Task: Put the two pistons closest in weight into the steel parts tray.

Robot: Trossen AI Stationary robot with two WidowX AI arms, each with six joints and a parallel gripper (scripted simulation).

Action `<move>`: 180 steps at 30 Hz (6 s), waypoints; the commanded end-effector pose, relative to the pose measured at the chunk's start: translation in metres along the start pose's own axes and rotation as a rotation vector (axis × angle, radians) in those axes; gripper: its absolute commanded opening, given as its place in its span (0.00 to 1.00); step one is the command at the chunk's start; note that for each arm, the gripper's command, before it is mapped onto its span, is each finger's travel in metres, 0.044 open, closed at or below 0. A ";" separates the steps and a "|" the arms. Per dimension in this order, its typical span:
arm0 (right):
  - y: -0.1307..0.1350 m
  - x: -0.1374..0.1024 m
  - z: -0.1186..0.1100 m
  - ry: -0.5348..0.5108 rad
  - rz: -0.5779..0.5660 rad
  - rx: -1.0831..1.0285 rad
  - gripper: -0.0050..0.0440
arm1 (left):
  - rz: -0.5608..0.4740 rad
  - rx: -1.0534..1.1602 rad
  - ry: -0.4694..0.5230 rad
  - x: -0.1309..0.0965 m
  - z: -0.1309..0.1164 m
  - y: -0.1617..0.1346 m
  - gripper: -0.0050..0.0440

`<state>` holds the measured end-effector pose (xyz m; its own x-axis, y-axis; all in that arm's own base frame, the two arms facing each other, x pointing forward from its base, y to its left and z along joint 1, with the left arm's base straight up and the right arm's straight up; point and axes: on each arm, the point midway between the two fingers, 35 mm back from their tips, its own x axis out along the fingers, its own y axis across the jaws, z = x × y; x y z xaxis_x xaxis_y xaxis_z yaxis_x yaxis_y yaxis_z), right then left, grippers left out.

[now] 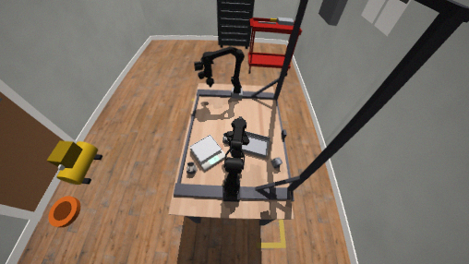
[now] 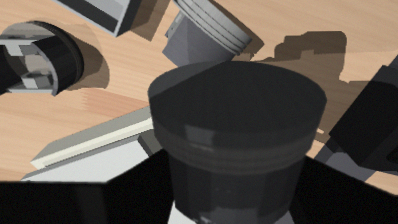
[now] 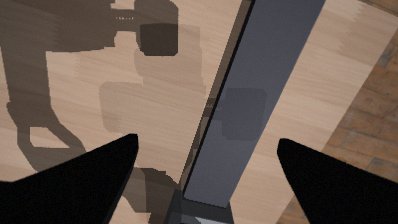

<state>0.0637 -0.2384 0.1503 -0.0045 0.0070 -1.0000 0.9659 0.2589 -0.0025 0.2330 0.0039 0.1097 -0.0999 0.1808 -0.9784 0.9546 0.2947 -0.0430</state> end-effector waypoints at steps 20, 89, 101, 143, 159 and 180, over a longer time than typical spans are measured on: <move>0.000 -0.008 0.005 -0.032 0.002 0.001 0.92 | -0.014 -0.574 -0.073 -0.011 -0.103 0.042 0.43; 0.000 -0.008 0.005 -0.032 0.002 0.001 0.92 | -0.117 -1.754 -0.189 -0.012 -0.162 0.107 0.43; 0.000 -0.008 0.005 -0.032 0.002 0.001 0.92 | -0.052 -1.496 -0.158 -0.016 -0.163 0.106 0.43; 0.000 -0.008 0.005 -0.032 0.002 0.001 0.92 | 0.109 -0.560 -0.021 -0.014 -0.162 0.102 0.43; 0.000 -0.008 0.005 -0.032 0.002 0.001 0.92 | 0.163 -0.277 0.017 -0.016 -0.162 0.102 0.43; 0.000 -0.008 0.005 -0.032 0.002 0.001 0.92 | 0.139 -0.277 0.012 0.024 -0.162 0.107 0.43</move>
<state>0.0637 -0.2383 0.1503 -0.0045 0.0070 -1.0000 0.9659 0.2589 -0.0025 0.2841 0.1877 0.1113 -0.0047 0.2350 -0.9720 0.8506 0.5120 0.1197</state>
